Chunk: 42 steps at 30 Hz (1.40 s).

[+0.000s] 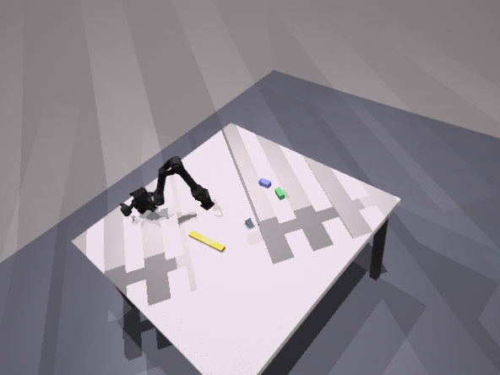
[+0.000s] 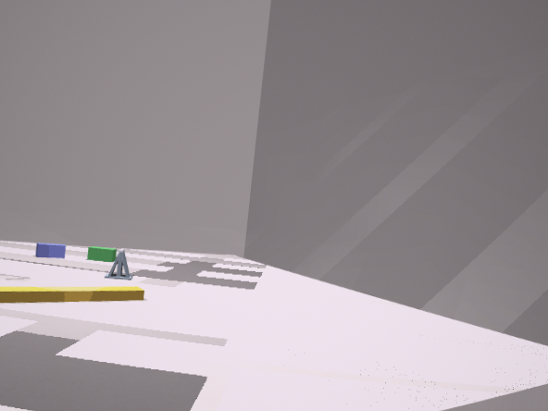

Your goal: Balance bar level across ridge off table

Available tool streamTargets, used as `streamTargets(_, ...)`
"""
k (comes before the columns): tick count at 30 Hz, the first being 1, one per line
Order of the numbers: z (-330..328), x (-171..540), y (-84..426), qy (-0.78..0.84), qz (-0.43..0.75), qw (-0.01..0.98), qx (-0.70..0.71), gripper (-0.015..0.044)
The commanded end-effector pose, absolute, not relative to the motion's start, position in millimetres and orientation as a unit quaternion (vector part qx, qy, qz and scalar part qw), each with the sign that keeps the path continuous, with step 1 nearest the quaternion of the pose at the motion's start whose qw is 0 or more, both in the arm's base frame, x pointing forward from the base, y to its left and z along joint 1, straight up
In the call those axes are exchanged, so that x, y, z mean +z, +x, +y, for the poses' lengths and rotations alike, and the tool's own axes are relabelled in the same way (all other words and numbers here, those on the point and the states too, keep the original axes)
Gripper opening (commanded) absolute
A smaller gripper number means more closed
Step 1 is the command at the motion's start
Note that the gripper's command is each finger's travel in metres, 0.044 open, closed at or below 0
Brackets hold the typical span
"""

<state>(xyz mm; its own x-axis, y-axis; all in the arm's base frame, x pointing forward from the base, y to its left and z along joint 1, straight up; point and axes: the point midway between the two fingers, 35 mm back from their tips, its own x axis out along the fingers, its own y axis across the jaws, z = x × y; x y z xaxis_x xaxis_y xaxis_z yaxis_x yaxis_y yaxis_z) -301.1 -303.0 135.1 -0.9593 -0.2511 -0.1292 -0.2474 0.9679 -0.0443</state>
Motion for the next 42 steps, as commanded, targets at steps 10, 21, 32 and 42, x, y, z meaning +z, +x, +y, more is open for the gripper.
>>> streamTargets(10, -338.5, 126.7, -264.8, -0.188, 0.974, 0.121, -0.046, 0.0315)
streamTargets(21, -379.4, 113.4, -196.3, -0.265, 0.935, 0.22, -0.084, 0.0315)
streamTargets(32, -402.7, 100.9, -118.1, -0.318, 0.881, 0.333, -0.104, 0.0315)
streamTargets(42, -402.1, 92.3, -45.1, -0.333, 0.828, 0.438, -0.106, 0.0315)
